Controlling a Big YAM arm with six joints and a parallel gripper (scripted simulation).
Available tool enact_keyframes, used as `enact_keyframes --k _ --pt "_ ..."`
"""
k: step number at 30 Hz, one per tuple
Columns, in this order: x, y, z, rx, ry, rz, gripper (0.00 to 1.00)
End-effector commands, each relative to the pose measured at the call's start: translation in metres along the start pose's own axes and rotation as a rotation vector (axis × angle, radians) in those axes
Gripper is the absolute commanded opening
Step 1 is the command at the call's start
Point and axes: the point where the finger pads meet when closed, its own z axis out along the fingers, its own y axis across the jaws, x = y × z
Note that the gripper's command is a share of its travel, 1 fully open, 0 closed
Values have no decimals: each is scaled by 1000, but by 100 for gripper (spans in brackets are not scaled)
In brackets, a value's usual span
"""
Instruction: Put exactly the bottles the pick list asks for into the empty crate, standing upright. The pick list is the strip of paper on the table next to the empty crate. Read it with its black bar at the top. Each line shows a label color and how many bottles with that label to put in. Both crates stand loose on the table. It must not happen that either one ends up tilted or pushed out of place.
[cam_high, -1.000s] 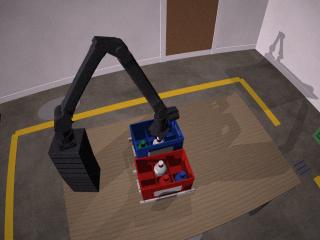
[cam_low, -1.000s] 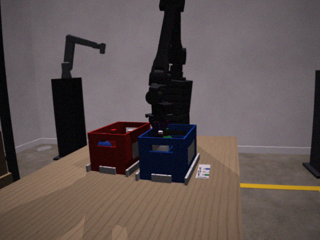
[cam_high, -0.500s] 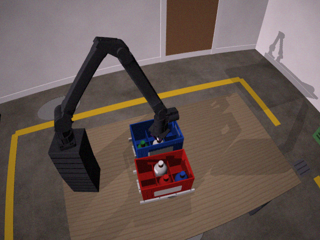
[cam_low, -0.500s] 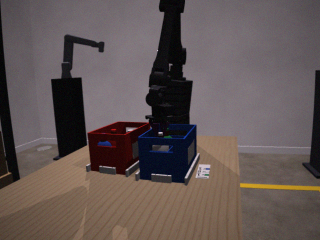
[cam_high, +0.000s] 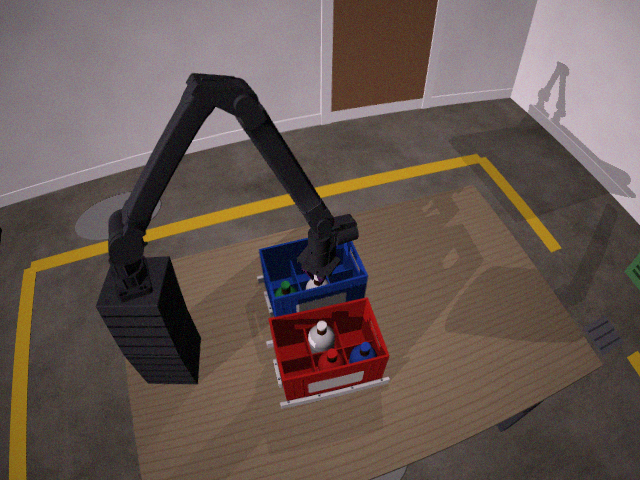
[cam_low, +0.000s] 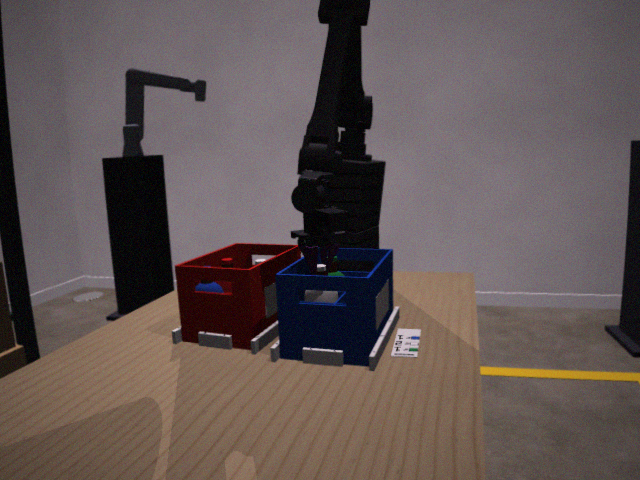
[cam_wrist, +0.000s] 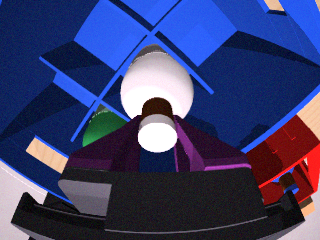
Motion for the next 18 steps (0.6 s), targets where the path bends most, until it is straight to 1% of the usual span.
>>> enact_keyframes --k 1,18 --pt "-36 -19 -21 53 -71 -7 0" --pt "-35 -18 -18 50 -67 -7 0"
